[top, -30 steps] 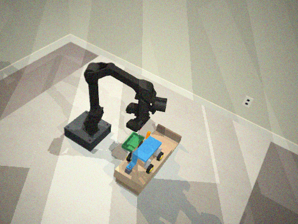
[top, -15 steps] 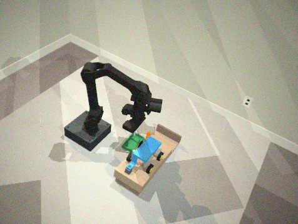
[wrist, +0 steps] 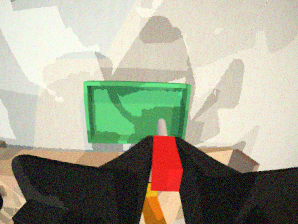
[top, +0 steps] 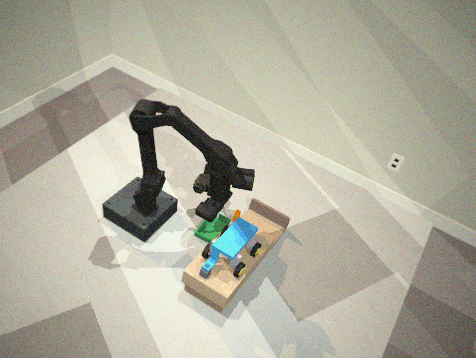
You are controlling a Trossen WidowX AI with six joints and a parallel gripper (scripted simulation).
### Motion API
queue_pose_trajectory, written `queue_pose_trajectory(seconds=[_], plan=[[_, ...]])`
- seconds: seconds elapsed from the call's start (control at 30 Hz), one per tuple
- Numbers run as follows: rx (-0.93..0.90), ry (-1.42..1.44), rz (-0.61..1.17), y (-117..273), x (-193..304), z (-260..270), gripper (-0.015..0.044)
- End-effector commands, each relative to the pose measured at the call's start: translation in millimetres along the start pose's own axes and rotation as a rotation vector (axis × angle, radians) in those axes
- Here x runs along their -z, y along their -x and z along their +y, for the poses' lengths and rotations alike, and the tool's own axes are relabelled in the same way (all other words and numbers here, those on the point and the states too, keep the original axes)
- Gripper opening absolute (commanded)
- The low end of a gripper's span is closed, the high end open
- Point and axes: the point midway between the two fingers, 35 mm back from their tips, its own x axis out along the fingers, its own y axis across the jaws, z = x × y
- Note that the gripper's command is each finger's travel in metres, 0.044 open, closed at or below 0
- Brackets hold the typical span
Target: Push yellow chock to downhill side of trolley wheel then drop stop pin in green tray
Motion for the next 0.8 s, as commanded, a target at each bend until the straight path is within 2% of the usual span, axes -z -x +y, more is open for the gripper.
queue_pose_trajectory(seconds=[0.0, 0.3, 0.53, 0.77], plan=[[0.016, -0.003, -0.001, -12, -1, -5, 0.0], [0.018, -0.003, -0.002, -33, -1, -13, 0.0], [0.017, -0.003, -0.002, -33, -1, -10, 0.0184], [0.017, -0.003, -0.002, -34, -1, -3, 0.019]])
